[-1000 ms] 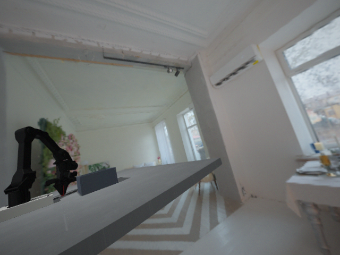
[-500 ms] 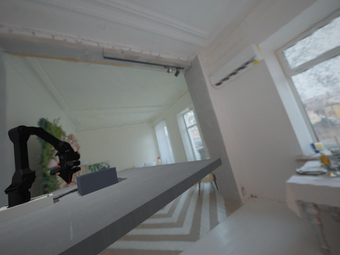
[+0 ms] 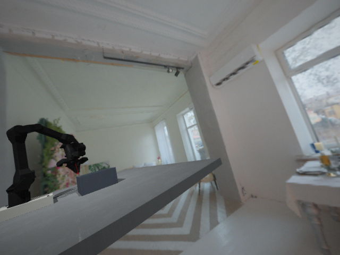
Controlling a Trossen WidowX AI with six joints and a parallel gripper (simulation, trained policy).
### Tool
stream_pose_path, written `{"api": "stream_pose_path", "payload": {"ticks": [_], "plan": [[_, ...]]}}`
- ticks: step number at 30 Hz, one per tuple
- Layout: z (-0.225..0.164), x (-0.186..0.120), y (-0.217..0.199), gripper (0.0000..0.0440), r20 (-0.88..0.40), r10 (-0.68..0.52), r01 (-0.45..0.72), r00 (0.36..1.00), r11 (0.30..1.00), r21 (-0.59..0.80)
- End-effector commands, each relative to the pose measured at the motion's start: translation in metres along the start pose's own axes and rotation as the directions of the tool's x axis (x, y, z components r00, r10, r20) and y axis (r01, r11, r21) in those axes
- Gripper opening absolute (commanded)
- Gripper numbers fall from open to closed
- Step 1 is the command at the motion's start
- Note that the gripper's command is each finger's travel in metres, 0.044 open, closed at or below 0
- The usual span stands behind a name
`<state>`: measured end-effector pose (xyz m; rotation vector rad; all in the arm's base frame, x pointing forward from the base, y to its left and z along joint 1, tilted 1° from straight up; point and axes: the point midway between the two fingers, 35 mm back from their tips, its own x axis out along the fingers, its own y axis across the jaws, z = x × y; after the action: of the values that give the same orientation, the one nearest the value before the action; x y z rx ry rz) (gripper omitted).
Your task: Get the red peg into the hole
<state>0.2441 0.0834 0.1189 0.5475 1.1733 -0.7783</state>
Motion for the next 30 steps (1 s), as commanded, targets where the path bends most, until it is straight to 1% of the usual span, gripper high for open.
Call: {"api": "stream_pose_path", "payload": {"ticks": [1,8,15,22,30], "plan": [[0.017,-0.001,0.001,0.0000,0.023,-0.001,0.000,1.000,0.999,0.033],[0.052,0.007,0.001,0.0000,0.053,-0.007,0.002,0.999,0.996,0.094],[0.084,0.023,0.000,0.0000,0.068,-0.013,0.005,0.998,0.993,0.119],[0.108,0.043,-0.002,0.0000,0.058,-0.012,0.006,0.998,0.994,0.106],[0.124,0.065,-0.003,0.0000,0.023,0.000,-0.001,1.000,0.999,0.051]]}}
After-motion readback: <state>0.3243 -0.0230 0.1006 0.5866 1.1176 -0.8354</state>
